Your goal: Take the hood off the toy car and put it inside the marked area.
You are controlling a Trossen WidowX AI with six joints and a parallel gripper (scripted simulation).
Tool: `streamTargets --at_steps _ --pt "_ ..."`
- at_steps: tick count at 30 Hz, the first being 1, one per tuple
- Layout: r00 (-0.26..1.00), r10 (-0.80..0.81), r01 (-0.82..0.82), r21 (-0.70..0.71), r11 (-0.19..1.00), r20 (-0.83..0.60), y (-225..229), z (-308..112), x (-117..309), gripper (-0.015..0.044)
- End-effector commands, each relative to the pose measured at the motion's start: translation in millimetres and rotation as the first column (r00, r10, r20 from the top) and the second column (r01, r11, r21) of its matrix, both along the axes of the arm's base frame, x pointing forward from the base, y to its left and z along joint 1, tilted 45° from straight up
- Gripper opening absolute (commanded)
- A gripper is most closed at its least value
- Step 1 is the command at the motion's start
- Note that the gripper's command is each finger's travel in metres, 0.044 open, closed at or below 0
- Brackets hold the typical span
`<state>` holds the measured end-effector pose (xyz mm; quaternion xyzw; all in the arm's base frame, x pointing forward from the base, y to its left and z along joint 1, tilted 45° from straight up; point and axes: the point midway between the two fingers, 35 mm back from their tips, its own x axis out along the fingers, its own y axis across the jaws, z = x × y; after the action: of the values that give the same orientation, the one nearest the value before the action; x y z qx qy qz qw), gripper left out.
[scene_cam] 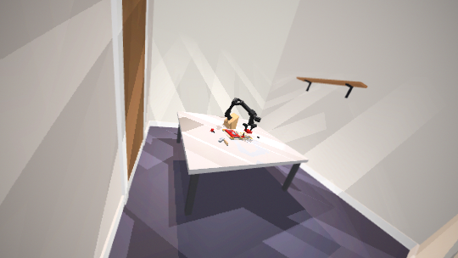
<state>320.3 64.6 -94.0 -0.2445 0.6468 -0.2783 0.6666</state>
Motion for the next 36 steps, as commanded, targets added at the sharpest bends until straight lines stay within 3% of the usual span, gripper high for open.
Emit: streamTargets --at_steps 1,36 --pt "1.000 0.003 -0.003 -0.009 1.000 -0.013 -5.3 -4.9 -3.3 0.0000" --pt "1.000 0.002 -0.002 -0.012 1.000 -0.013 -24.4 -22.5 -5.6 0.0000"
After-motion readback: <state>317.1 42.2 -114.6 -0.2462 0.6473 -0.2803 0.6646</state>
